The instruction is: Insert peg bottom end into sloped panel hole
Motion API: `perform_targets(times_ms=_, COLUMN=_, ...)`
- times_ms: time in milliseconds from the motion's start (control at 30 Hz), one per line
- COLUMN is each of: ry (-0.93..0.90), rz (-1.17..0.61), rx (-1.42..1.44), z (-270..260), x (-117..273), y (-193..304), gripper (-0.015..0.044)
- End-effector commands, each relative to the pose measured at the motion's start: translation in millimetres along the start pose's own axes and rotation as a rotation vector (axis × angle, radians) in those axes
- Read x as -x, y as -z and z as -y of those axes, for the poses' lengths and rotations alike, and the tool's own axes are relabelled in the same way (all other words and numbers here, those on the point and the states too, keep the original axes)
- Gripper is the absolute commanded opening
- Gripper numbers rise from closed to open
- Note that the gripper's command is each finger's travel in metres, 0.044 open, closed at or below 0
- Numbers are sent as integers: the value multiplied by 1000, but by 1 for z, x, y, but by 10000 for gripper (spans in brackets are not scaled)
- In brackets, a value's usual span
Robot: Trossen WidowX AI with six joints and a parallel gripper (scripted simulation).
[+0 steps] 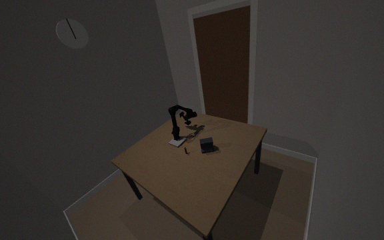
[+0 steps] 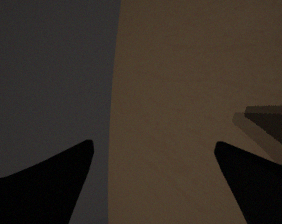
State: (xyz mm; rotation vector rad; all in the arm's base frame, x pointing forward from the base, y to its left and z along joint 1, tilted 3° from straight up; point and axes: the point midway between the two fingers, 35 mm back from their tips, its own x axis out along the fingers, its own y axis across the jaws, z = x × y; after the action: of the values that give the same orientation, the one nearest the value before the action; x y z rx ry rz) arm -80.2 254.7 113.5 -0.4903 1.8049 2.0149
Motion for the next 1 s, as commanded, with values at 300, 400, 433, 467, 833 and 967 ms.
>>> perform_targets(times_ms=300, ry=107, rz=104, rx=-65, z=30, x=39, y=-11, gripper=440)
perform_targets(times_ms=400, ry=132, rz=128, rx=-82, z=37, x=49, y=-12, gripper=440)
perform_targets(times_ms=433, ry=140, rz=136, rx=-88, z=40, x=53, y=-12, gripper=440)
perform_targets(times_ms=467, ry=148, rz=144, rx=-94, z=42, x=56, y=-12, gripper=440)
perform_targets(times_ms=833, ry=237, rz=227, rx=-169, z=68, x=93, y=-10, gripper=440)
perform_targets(times_ms=967, ry=270, rz=255, rx=-199, z=77, x=106, y=-7, gripper=440)
